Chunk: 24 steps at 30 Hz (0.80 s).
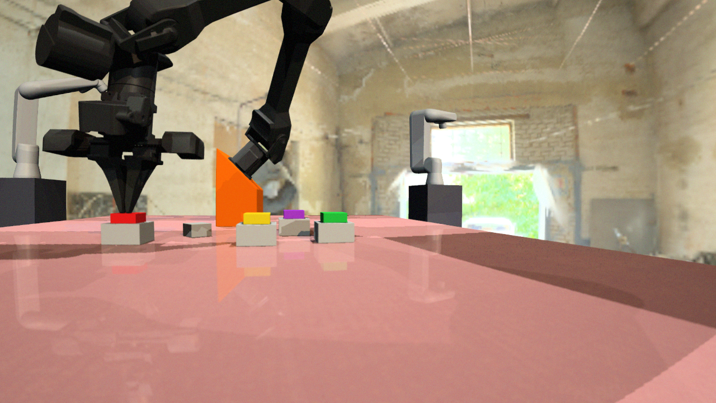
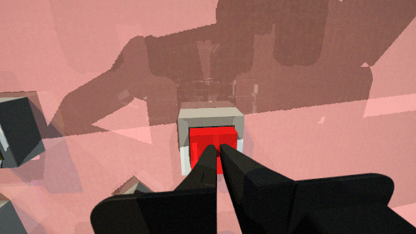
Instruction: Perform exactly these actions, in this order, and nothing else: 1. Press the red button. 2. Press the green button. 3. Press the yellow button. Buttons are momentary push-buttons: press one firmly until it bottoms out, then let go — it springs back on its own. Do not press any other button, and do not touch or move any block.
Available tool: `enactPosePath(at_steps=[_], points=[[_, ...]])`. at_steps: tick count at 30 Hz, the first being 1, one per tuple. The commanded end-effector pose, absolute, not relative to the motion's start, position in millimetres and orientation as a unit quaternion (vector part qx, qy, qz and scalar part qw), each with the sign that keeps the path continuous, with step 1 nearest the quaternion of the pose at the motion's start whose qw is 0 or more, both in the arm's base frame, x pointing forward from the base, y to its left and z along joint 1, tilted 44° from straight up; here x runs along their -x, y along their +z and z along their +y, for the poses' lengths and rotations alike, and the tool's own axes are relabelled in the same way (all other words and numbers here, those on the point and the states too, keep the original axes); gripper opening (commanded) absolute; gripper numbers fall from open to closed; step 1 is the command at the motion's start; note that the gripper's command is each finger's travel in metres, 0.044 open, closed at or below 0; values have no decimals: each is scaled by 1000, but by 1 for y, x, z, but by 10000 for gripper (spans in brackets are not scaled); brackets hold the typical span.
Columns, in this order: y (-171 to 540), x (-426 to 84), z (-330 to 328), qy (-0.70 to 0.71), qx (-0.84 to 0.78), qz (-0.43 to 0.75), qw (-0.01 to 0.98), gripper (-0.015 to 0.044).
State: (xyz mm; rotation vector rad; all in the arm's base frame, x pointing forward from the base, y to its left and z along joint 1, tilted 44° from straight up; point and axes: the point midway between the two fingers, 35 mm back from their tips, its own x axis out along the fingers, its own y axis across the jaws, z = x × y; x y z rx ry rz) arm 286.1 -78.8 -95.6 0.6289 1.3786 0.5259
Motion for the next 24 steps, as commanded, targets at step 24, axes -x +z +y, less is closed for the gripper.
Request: enactPosePath(at_steps=[24], points=[[-84, -282, -89, 236, -286, 620, 692, 20]])
